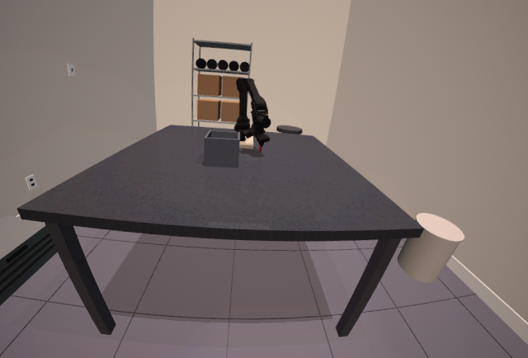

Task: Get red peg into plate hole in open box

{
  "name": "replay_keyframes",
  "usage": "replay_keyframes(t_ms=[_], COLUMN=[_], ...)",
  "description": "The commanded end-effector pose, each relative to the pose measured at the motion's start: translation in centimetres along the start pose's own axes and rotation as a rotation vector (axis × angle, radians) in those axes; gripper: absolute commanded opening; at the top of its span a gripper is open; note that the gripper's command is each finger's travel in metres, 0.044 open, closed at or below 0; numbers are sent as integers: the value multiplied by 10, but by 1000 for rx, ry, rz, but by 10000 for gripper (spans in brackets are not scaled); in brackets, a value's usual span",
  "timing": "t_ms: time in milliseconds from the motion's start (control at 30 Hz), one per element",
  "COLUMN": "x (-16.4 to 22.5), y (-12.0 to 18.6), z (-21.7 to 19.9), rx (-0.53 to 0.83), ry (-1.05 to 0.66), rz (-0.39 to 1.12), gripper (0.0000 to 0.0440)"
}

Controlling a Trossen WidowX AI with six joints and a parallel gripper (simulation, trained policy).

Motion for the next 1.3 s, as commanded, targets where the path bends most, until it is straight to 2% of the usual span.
replay_keyframes(t_ms=[0,567,900,1267], x=[4,19,14,-6], y=[9,72,120,163], z=[3,-1,-13,-20], rx=[-42,-260,-390,-486], ry=[22,158,214,179], rz=[36,124,66,-65], gripper=[0,0,0,0])
Point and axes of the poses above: the point midway between the two fingers, 35 mm back from their tips, its own y axis back along the fingers, its own z axis across the jaws, x = y × z, the point moved 8 cm from there along y, back along the fingers, and after that the axes turned 1 degree about y, right-handed, at the moved point
